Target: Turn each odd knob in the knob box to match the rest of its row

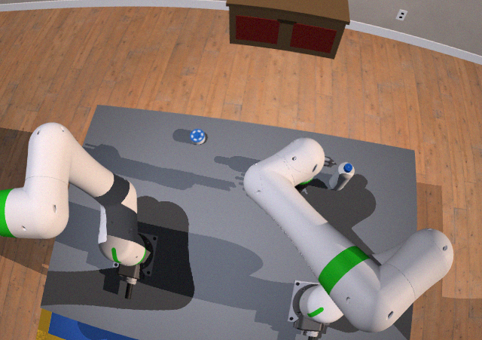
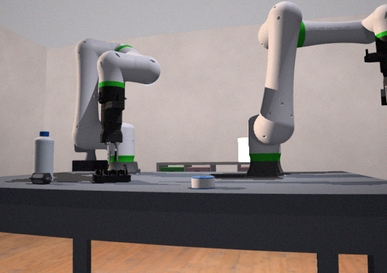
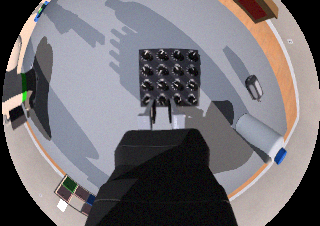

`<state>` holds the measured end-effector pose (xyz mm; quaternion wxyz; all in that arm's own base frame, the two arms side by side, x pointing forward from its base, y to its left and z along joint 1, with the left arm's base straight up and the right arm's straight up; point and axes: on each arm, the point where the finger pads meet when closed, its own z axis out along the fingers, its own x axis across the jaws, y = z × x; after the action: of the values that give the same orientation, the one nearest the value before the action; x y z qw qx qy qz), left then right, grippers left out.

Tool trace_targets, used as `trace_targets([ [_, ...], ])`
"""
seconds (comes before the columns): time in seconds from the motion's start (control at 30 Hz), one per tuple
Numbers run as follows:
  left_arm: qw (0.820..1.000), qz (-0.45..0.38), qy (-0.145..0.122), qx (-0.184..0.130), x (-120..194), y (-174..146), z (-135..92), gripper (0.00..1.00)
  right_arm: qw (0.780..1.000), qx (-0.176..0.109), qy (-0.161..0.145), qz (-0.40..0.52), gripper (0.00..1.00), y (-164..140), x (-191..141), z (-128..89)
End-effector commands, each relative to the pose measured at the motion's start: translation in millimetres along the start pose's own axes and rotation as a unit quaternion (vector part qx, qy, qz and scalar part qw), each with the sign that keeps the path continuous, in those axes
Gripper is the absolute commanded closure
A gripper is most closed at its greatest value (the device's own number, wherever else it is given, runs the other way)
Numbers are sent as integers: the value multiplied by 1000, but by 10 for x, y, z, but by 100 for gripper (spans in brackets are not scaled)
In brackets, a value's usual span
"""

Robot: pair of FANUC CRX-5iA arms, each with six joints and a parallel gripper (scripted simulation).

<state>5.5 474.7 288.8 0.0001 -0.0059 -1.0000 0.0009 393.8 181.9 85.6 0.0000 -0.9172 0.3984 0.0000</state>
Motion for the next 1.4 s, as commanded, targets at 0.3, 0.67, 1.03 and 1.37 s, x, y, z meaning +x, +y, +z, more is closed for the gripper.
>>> trace_targets([
  [0.3, 1000, 0, 0, -1, -1, 2, -8, 0, 987, 0, 0, 159, 54, -44, 79, -26],
  [0.67, 1000, 0, 0, -1, -1, 2, -8, 0, 938, 1, 0, 347, 54, -59, 161, -53],
  [1.03, 1000, 0, 0, -1, -1, 2, -8, 0, 859, 1, 0, 512, 54, -48, 217, -77],
  [1.37, 1000, 0, 0, -1, -1, 2, -8, 0, 757, 0, 0, 653, 54, -22, 243, -100],
])
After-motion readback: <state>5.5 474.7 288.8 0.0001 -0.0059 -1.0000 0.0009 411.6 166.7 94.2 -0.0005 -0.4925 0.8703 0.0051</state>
